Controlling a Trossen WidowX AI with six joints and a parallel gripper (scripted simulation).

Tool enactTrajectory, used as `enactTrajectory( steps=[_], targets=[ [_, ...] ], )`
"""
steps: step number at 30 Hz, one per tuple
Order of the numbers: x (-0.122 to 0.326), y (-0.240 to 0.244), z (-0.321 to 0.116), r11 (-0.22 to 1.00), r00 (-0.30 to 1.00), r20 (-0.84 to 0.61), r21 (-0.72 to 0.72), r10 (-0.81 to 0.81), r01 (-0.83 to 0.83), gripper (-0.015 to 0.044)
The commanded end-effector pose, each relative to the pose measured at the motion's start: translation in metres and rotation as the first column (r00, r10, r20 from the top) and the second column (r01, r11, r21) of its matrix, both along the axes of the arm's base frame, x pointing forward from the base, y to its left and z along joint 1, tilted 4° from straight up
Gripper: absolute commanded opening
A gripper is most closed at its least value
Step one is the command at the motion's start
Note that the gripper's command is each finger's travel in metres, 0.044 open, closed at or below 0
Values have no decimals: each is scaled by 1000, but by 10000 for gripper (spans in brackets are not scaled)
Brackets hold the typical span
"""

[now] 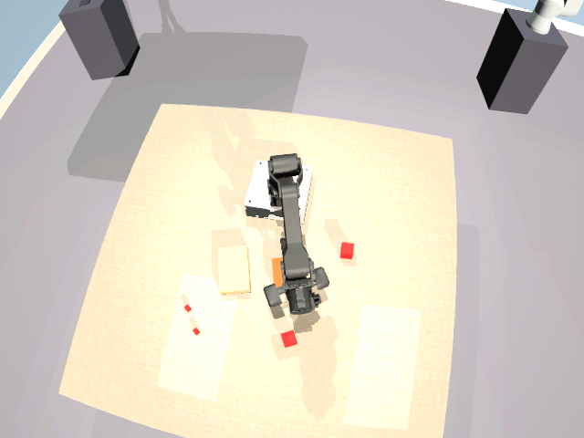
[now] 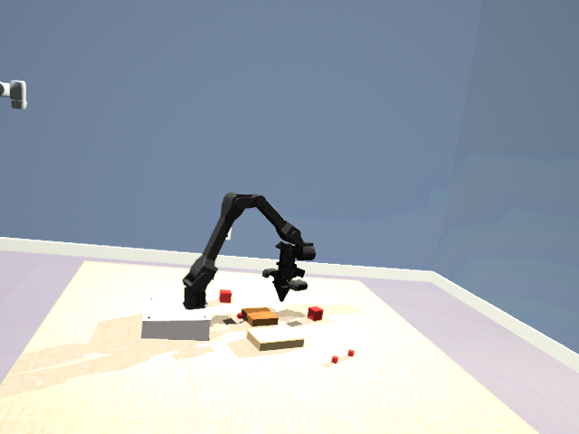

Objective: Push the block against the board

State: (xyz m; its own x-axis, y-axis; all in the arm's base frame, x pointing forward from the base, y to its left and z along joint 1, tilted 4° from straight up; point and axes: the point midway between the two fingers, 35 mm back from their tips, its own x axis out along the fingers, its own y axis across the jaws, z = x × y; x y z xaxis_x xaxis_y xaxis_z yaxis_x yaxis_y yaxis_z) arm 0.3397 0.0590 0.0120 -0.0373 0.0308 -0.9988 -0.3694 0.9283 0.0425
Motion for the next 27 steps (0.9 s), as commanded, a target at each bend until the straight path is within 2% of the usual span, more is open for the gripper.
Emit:
enactTrajectory(
  steps=[1, 13, 27],
  targets=[
    [-9, 7, 2, 992, 992, 7, 6, 125, -125, 0],
    [-39, 26, 5, 860, 860, 20, 19, 510, -510, 0],
    [-75, 42, 6, 528, 528, 40, 27, 848, -849, 0]
  ],
)
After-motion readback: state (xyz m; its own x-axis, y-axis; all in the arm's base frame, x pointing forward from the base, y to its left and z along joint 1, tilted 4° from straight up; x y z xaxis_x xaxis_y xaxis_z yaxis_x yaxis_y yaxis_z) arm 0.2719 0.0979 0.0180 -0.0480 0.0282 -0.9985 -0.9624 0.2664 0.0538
